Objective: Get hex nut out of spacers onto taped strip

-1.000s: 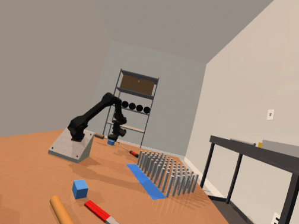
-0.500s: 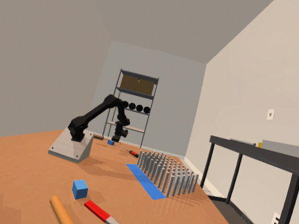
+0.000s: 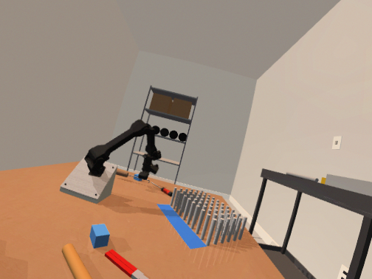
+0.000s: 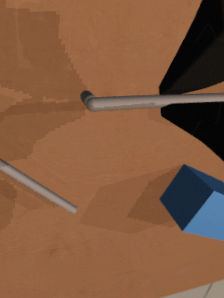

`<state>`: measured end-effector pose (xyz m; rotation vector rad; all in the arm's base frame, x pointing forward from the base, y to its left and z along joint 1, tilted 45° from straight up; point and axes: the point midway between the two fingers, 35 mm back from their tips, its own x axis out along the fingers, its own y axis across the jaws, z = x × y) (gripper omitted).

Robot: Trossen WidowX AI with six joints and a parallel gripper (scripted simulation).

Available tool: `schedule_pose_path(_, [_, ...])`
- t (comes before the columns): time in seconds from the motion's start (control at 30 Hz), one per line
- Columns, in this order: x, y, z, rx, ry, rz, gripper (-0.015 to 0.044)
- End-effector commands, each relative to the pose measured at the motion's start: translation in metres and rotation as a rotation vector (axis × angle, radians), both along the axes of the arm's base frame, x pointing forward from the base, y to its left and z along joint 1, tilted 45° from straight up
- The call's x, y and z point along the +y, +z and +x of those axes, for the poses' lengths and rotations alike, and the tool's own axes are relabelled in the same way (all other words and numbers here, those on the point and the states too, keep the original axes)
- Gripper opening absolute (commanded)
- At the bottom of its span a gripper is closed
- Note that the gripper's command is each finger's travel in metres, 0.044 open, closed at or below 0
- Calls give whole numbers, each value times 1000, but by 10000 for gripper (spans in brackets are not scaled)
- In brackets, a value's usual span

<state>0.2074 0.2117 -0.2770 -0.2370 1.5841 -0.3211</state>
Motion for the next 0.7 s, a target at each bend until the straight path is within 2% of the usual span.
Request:
schedule_pose_path(0.0, [-4, -4, 1, -3, 2, 4, 0])
schedule_pose_path(0.67, [-28, -26, -2, 2, -3, -4, 0])
